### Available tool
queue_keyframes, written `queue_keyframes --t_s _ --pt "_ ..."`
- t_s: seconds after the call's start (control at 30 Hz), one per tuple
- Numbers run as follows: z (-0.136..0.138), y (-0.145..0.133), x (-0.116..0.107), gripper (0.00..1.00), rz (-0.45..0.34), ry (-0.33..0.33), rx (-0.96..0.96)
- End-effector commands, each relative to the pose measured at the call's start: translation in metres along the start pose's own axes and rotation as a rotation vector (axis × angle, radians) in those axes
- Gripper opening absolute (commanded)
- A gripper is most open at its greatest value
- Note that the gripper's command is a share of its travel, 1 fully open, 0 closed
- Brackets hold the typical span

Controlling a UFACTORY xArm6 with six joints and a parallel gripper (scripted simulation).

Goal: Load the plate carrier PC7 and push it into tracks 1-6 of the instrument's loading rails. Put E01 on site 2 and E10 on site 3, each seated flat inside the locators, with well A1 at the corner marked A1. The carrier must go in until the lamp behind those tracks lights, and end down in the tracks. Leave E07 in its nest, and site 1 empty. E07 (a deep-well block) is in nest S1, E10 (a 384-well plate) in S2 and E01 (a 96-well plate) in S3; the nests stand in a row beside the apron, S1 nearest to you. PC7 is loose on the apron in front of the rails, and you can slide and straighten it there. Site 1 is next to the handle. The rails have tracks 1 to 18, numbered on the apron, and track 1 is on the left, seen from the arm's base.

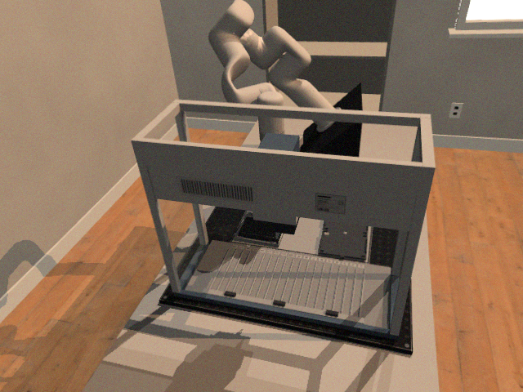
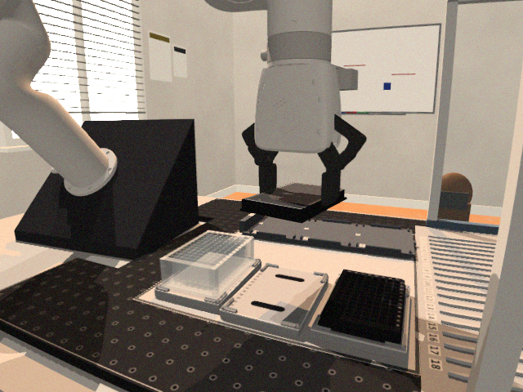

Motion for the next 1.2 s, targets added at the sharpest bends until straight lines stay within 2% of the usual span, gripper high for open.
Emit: queue_keyframes --t_s 0.0,0.47,0.53,1.03,1.17 --pt "0.006 0.013 -0.001 0.0 -0.008 -0.005 0.098" --pt "0.026 0.08 -0.001 0.0 -0.006 -0.007 0.564" --pt "0.026 0.08 -0.001 0.0 -0.006 -0.007 0.564" --pt "0.048 0.152 0.0 0.0 -0.004 -0.008 1.064" --pt "0.051 0.161 0.0 0.0 -0.004 -0.008 1.131"
Point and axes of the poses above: the point where the finger pads meet when closed, its own x axis out along the fingers, its own z axis across the jaws, y = z × x, the point moved 6 cm from there along -x, back along the fingers, and after that the axes turned 6 degrees about -x, right-handed, at the moved point
